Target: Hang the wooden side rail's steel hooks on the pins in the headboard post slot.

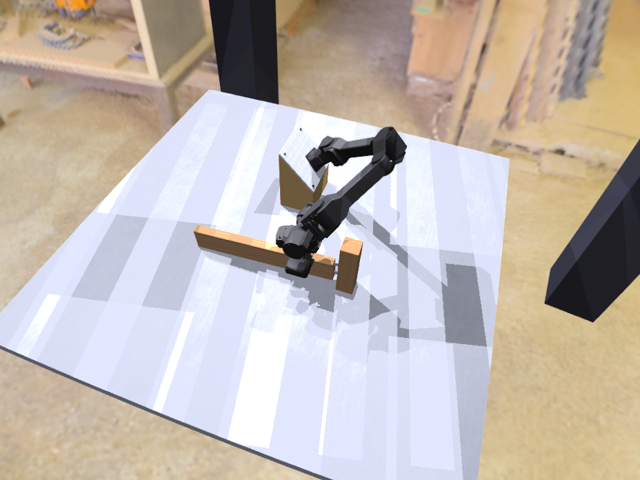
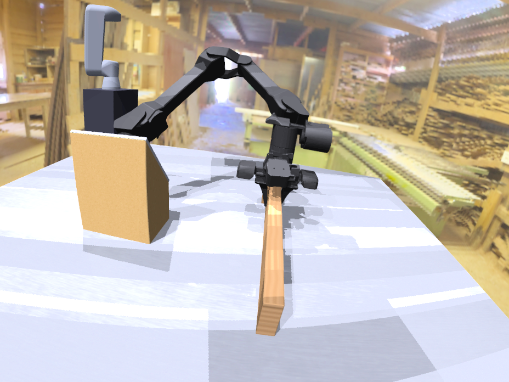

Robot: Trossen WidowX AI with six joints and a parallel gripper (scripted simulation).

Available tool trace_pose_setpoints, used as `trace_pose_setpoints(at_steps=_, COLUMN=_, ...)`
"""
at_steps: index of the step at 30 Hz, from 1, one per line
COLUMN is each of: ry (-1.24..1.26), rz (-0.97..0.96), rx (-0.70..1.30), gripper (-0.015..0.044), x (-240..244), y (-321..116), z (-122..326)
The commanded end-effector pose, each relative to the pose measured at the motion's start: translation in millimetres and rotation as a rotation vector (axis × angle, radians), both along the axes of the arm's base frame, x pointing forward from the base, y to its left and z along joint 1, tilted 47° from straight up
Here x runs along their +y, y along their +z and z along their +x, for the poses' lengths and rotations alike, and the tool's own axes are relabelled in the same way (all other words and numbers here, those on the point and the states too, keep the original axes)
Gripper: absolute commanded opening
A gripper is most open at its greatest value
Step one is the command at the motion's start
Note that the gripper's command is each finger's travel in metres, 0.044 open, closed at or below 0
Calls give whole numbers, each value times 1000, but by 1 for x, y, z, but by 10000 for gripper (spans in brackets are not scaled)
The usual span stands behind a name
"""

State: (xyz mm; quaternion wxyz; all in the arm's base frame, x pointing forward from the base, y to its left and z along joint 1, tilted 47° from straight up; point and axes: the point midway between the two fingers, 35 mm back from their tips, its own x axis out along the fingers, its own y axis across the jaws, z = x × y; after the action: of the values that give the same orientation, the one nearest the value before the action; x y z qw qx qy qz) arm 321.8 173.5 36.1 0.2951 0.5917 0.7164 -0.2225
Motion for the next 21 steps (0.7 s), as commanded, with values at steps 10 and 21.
trace_pose_setpoints(at_steps=10, ry=-6, rz=2, rx=-4, gripper=0, x=0, y=4, z=3)
trace_pose_setpoints(at_steps=21, ry=-6, rz=2, rx=-4, gripper=0, x=1, y=5, z=2)
